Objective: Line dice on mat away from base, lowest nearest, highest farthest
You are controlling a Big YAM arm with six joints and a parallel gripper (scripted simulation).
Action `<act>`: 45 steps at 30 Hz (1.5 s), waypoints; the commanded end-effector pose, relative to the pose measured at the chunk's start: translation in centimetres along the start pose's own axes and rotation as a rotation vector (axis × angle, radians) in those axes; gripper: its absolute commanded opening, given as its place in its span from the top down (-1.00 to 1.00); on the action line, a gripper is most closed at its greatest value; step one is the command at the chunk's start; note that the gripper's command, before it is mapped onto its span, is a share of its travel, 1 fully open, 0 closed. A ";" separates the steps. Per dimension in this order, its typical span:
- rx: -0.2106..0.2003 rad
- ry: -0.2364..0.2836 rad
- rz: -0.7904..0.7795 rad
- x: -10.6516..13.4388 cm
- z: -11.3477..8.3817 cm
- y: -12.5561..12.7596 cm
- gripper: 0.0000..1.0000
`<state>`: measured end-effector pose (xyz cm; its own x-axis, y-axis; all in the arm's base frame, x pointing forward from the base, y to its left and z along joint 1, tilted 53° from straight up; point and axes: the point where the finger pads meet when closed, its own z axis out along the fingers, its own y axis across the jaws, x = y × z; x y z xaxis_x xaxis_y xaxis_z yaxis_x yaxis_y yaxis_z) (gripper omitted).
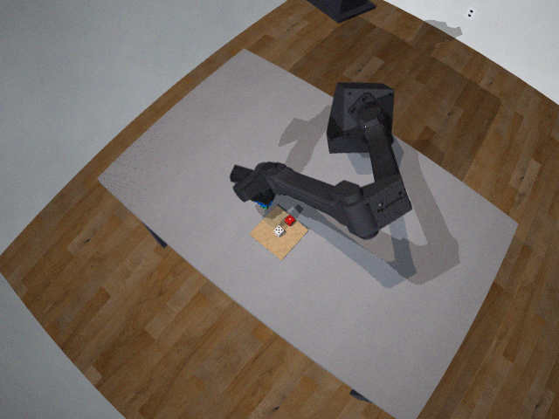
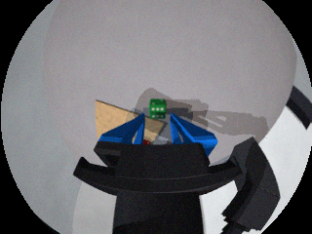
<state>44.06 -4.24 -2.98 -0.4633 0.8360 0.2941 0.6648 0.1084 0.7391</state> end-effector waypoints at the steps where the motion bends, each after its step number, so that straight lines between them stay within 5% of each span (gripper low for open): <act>1: -0.003 -0.008 0.005 -0.5 0.2 0.0 0.21; 45: 0.002 -0.010 0.013 -0.7 -0.1 -0.3 0.21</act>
<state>44.25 -4.32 -2.93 -0.4641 0.8363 0.2921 0.6629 0.1092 0.7407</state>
